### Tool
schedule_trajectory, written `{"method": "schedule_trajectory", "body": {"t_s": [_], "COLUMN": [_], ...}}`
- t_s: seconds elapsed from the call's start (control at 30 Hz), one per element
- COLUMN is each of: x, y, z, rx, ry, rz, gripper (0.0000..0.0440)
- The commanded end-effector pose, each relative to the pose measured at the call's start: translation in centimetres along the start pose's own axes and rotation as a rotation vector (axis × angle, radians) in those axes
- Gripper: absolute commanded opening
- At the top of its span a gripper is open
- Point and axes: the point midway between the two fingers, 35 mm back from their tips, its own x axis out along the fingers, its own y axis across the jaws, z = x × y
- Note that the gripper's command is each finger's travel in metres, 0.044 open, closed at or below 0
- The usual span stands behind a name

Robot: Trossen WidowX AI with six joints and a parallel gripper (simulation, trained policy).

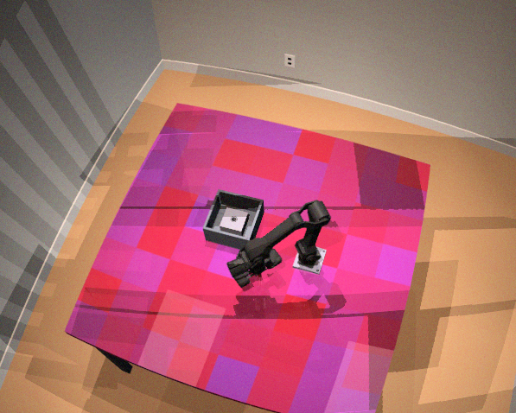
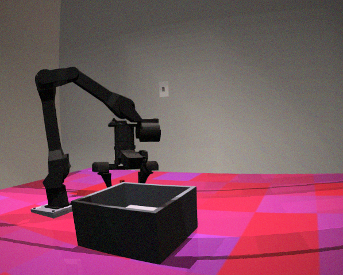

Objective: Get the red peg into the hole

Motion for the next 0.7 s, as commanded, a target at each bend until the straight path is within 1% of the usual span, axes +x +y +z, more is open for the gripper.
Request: {"method": "schedule_trajectory", "body": {"t_s": [0.0, 0.13, 0.3, 0.43, 0.5, 0.57, 0.67], "x": [1.4, 2.5, 3.0, 3.3, 3.4, 2.6, 1.3], "y": [-0.3, -0.5, -0.6, -0.7, -0.6, -0.4, -0.4], "z": [0.1, 0.1, 0.3, 0.5, 0.5, 1.3, 2.1], "rx": [0.014, 0.029, 0.054, 0.068, 0.071, 0.071, 0.072], "ry": [-0.012, -0.008, -0.005, -0.004, -0.004, -0.034, -0.063], "rz": [-0.015, -0.034, -0.058, -0.084, -0.093, -0.086, -0.082], "gripper": [0.0369, 0.0264, 0.0133, 0.0042, 0.0009, 0.0001, 0.0000]}}
